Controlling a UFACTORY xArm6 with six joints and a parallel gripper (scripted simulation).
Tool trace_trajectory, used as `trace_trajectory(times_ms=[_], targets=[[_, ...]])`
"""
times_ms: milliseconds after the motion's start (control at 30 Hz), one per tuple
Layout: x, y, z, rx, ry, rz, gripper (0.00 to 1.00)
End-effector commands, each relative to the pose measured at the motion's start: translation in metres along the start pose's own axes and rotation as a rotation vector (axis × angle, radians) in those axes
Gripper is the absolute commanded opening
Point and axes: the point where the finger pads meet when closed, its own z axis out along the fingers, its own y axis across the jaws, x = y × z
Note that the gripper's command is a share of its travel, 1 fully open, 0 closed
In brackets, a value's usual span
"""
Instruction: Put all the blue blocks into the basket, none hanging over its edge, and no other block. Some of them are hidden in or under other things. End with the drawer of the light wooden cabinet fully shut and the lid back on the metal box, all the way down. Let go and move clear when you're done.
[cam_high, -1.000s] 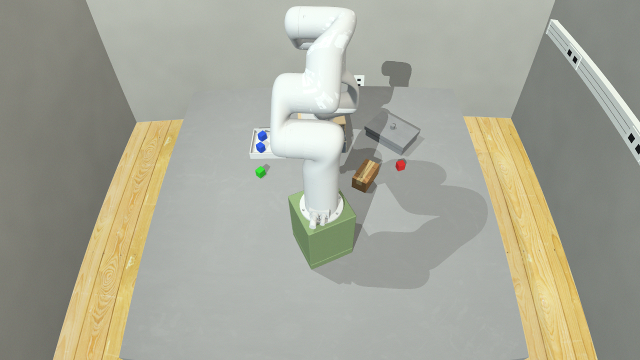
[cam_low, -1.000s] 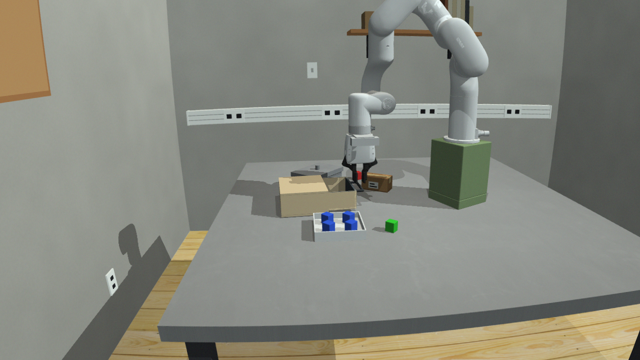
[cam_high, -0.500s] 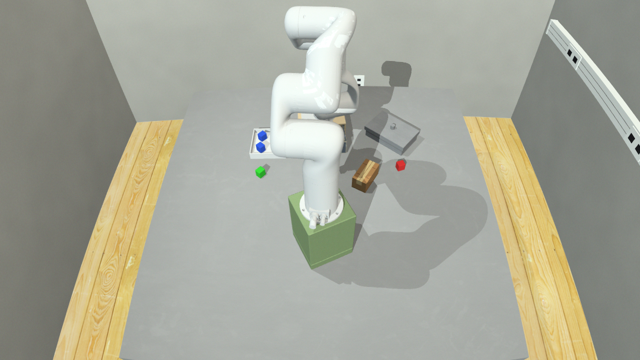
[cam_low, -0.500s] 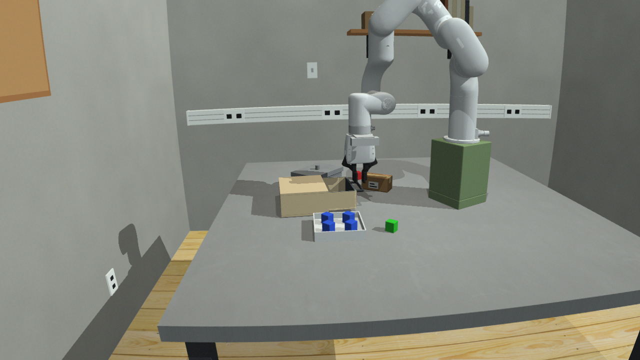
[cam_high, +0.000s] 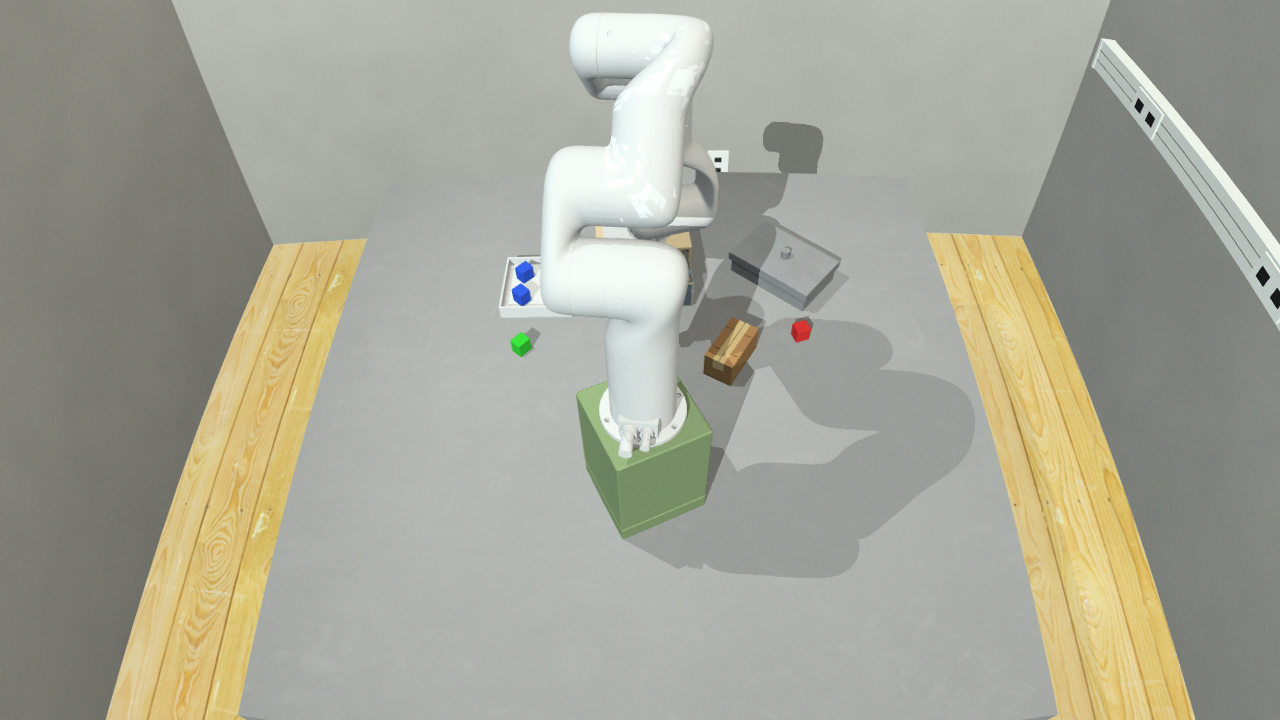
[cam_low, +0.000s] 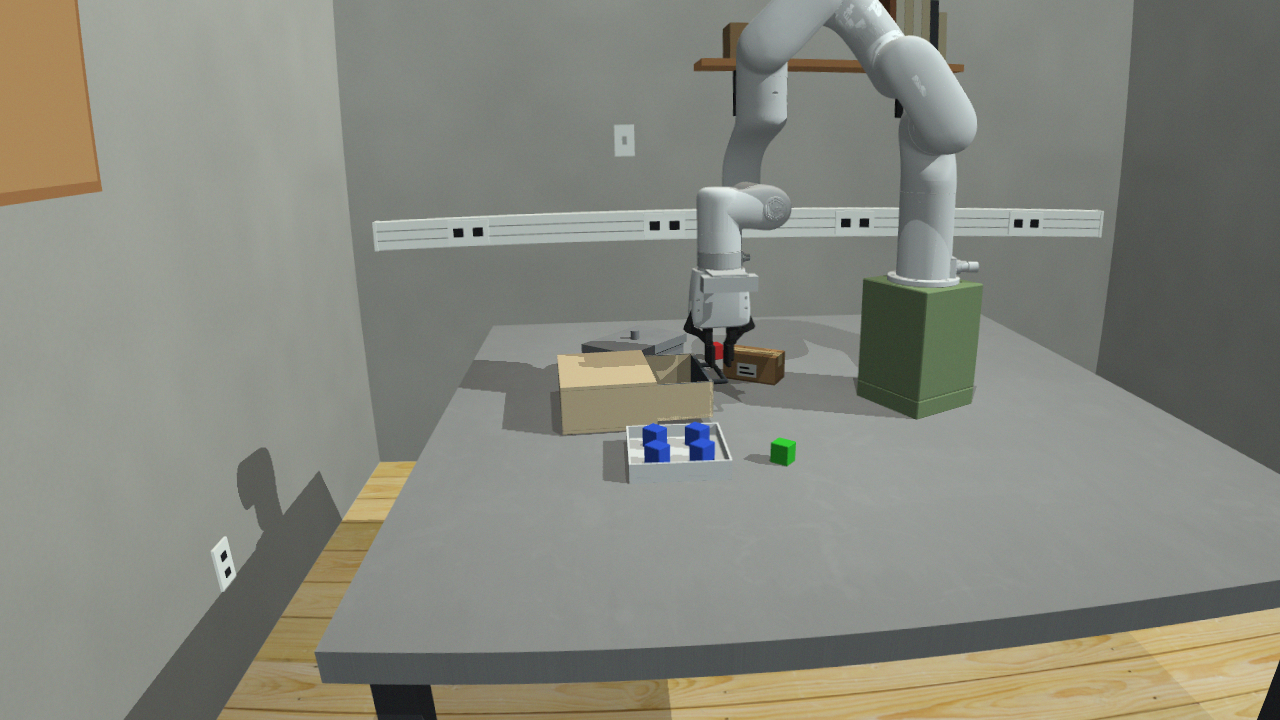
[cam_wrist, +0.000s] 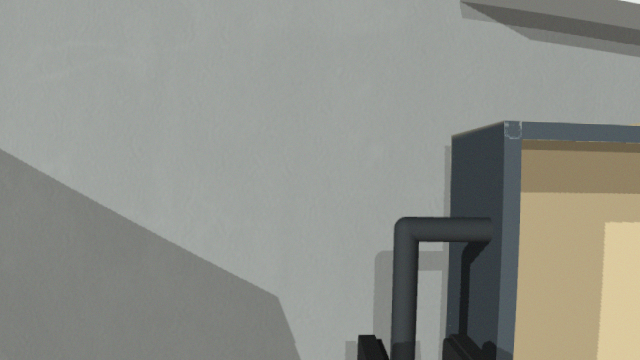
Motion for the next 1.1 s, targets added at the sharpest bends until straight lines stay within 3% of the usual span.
trace_trajectory(times_ms=[0, 1067], targets=[[0.000, 0.001, 0.000, -0.003, -0.001, 0.000, 0.24], [0.000, 0.001, 0.021, -0.003, -0.001, 0.000, 0.24]])
